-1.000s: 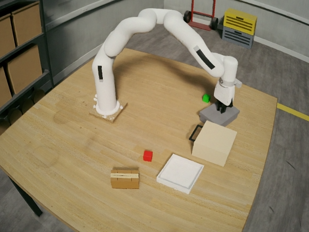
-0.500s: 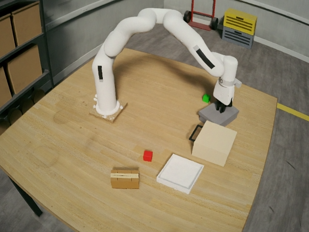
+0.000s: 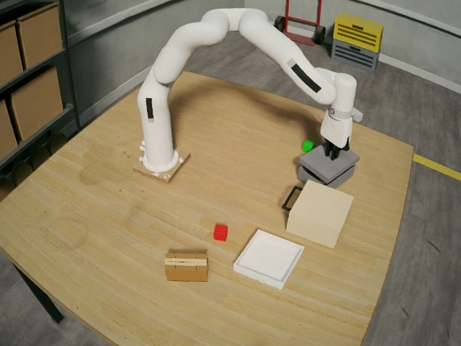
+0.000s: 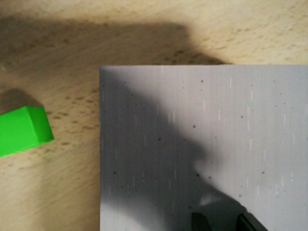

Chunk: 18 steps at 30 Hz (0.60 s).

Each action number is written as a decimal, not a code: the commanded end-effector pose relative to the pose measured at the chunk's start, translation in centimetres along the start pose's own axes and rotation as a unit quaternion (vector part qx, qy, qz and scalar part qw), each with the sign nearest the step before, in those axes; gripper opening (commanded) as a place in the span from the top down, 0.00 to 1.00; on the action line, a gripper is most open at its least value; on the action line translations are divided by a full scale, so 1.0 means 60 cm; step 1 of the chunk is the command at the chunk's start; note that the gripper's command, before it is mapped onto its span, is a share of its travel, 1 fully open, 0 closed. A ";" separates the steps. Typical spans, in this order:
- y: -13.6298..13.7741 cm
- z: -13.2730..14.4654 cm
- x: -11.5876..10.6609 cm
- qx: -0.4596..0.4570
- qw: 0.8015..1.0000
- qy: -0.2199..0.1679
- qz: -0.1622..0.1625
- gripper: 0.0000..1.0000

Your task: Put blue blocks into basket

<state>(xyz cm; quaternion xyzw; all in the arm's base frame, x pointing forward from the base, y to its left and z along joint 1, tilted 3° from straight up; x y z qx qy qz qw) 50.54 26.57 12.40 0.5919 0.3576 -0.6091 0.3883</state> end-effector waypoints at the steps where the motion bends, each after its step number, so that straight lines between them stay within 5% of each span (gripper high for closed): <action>1: 0.001 -0.002 -0.032 0.000 1.000 0.002 0.002 1.00; 18: 0.001 -0.001 -0.107 0.000 1.000 0.002 0.002 1.00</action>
Point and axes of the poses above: the point where the finger pads meet when closed, its own x axis out along the fingers, its own y axis across the jaws, z = x × y, the point moved 4 cm from there along -x, back along the fingers, and after that the axes turned 8 degrees about x, right-handed, at the moved point
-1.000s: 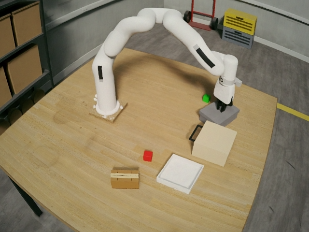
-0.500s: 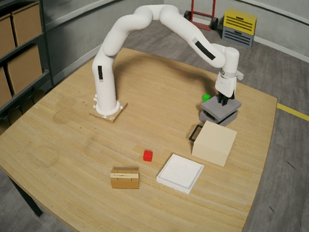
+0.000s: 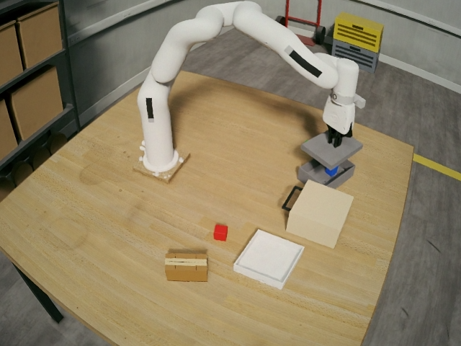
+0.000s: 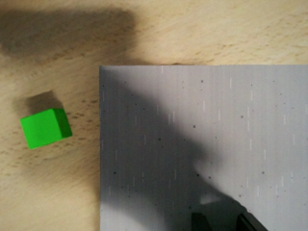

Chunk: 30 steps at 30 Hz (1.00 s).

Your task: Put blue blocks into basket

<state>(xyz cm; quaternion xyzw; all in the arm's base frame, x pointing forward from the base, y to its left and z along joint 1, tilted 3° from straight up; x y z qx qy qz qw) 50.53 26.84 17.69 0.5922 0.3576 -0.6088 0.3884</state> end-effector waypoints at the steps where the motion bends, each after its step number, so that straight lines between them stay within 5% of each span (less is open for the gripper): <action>1: 0.001 -0.001 -0.022 0.000 1.000 0.002 0.001 1.00; 22: -0.003 0.000 -0.042 0.004 1.000 0.002 0.001 1.00; 30: -0.137 0.085 -0.059 0.182 0.983 0.002 0.001 1.00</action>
Point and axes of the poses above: the point where the finger pads meet when closed, its own x axis out along the fingers, its own y axis across the jaws, z = x × y, the point moved 4 cm from there along -x, back along the fingers, and after that the axes turned 8 degrees about x, right-handed, at the moved point
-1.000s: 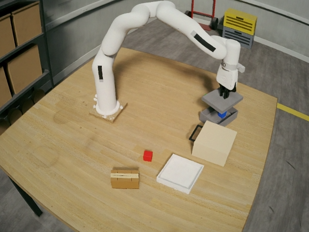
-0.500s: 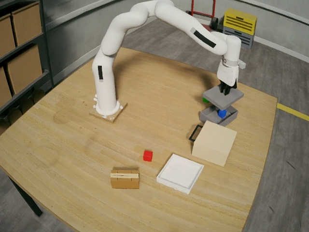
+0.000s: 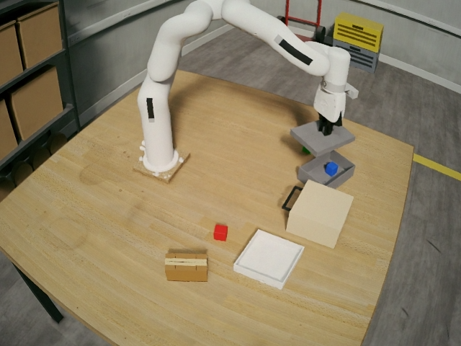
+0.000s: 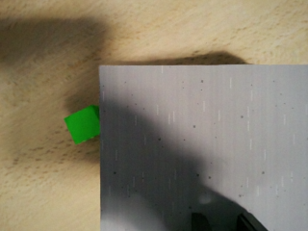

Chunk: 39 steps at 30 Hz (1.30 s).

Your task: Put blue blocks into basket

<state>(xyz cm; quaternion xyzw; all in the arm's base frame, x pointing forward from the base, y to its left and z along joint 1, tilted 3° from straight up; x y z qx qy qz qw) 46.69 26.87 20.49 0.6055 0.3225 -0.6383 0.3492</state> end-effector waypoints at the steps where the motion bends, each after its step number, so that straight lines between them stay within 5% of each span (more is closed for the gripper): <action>1: -0.085 0.077 -0.007 0.139 0.990 0.012 0.008 1.00; 12: -0.205 0.210 0.016 0.241 0.970 0.014 0.007 1.00; 39: -0.205 0.209 0.020 0.241 0.970 0.014 0.007 1.00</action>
Point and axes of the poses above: the point where the finger pads meet when closed, its own x axis out along the fingers, its own y axis across the jaws, z = x × y, the point moved 4 cm from there along -x, back along the fingers, and after that the axes turned 8 degrees about x, right-handed, at the moved point
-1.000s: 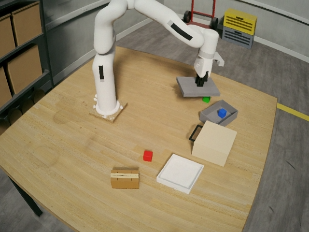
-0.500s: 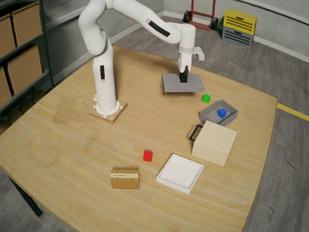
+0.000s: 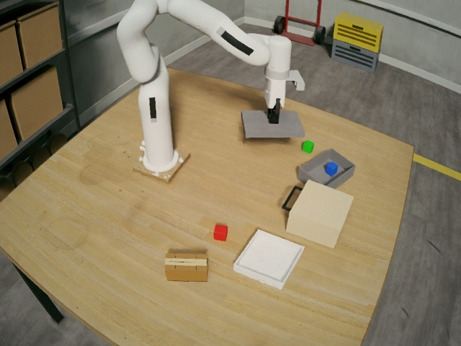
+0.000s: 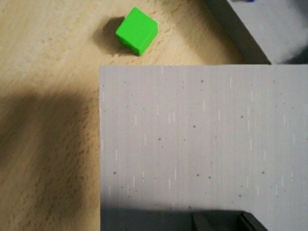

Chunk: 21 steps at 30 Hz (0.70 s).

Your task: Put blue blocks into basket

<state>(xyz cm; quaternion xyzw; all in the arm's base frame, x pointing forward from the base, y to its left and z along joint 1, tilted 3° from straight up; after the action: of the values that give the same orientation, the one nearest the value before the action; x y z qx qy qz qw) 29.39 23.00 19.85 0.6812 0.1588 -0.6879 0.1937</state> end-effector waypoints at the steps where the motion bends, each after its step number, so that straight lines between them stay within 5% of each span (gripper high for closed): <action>1: 0.000 -0.002 -0.001 0.000 1.000 0.002 0.000 1.00; 21: 0.000 -0.002 0.026 0.000 1.000 0.002 0.000 1.00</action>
<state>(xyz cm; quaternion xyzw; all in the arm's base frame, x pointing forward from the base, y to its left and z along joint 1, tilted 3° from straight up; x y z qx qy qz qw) 29.36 22.91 18.46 0.6810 0.1586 -0.6881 0.1938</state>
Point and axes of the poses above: the point where the finger pads meet when closed, its own x axis out along the fingers, its own y axis across the jaws, z = x × y, the point moved 4 cm from there along -x, back along the fingers, and after that the axes turned 8 degrees about x, right-handed, at the moved point
